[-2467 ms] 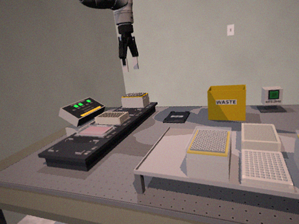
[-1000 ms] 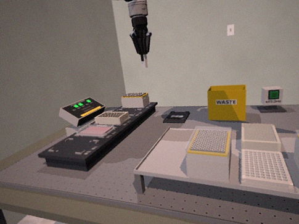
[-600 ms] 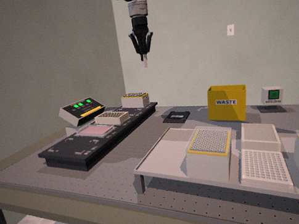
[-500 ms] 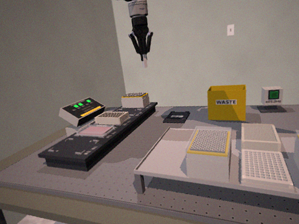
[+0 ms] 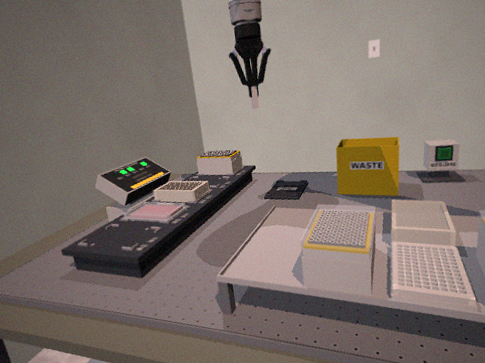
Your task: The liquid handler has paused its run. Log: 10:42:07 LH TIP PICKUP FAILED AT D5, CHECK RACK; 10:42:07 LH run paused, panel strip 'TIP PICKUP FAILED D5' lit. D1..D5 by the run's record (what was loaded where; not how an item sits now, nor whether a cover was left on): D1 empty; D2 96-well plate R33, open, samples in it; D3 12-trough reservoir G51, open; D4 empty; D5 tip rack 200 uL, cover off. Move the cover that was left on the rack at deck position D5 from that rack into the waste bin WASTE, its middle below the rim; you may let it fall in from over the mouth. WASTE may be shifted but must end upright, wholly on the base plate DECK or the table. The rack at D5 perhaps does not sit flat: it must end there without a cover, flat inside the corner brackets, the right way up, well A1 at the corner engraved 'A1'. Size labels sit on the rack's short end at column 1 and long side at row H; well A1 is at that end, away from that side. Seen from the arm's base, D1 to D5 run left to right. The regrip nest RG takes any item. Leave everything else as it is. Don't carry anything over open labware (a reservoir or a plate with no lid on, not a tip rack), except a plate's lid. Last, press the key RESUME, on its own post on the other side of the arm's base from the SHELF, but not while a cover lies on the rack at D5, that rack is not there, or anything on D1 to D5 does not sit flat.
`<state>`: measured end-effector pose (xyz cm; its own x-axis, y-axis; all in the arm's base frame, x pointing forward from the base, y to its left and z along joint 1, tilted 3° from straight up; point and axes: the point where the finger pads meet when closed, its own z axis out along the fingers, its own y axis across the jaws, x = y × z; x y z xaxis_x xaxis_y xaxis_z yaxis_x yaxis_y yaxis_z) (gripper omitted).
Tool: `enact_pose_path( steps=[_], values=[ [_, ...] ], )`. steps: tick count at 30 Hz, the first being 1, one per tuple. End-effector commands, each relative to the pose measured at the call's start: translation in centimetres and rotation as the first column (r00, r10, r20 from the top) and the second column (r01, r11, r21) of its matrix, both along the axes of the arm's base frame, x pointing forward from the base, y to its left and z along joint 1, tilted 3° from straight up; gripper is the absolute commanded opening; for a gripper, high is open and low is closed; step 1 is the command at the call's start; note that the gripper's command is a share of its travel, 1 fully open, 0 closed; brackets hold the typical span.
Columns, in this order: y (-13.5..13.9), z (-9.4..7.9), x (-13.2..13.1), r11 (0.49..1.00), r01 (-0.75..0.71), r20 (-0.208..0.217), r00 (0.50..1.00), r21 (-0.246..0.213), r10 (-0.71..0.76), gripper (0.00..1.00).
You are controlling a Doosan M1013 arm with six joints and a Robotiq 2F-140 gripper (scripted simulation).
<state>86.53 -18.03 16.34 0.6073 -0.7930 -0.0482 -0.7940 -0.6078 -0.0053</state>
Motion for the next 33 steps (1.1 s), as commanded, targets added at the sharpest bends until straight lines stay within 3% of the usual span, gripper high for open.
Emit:
enact_pose_path(
  steps=[1, 18, 24, 33],
  values=[
    [-0.1, 0.0, -0.8, 0.999, 0.032, -0.001, 0.999, -0.001, -0.032, 0.0],
    [-0.1, 0.0, -1.3, 0.945, 0.326, -0.012, 0.945, -0.01, -0.326, 0.0],
    [-0.1, 0.0, -1.3, 0.9, 0.436, -0.015, 0.9, -0.015, -0.436, 0.0],
    [2.1, 0.1, -1.5, 0.9, 0.436, -0.015, 0.9, -0.015, -0.436, 0.0]
  ],
)
